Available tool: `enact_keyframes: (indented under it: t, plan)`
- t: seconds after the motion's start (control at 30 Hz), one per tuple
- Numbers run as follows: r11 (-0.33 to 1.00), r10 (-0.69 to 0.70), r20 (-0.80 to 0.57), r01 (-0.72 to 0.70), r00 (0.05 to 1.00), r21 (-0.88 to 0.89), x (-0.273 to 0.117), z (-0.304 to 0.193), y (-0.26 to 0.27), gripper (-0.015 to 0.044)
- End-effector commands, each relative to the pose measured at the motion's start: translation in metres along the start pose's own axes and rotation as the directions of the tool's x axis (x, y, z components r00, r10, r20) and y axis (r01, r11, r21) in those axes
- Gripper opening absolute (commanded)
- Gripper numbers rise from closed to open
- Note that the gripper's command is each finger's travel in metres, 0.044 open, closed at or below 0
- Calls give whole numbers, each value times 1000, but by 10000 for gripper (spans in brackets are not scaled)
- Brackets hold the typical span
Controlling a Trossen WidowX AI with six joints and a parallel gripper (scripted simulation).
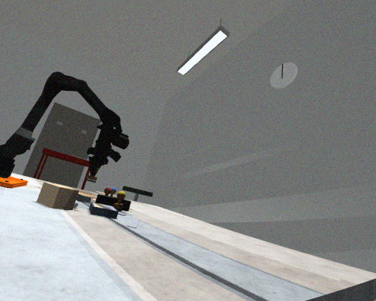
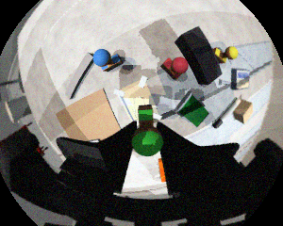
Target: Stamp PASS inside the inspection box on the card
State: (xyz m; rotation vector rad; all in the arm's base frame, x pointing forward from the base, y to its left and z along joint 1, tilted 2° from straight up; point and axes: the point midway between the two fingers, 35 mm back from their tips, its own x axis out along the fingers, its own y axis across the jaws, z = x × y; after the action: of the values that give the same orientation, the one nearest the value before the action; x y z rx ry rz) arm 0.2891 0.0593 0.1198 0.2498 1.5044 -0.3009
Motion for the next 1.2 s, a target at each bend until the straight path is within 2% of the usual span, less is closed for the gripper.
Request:
enact_keyframes:
  t: [0.0,0.6,1.17]
  plan:
    - [1000,-4,1,4,1000,3,0,9,-17,0]
    - [1000,-9,2,9,1000,2,2,37,-102,0]
    - [1000,-18,4,18,1000,2,2,39,-187,0]
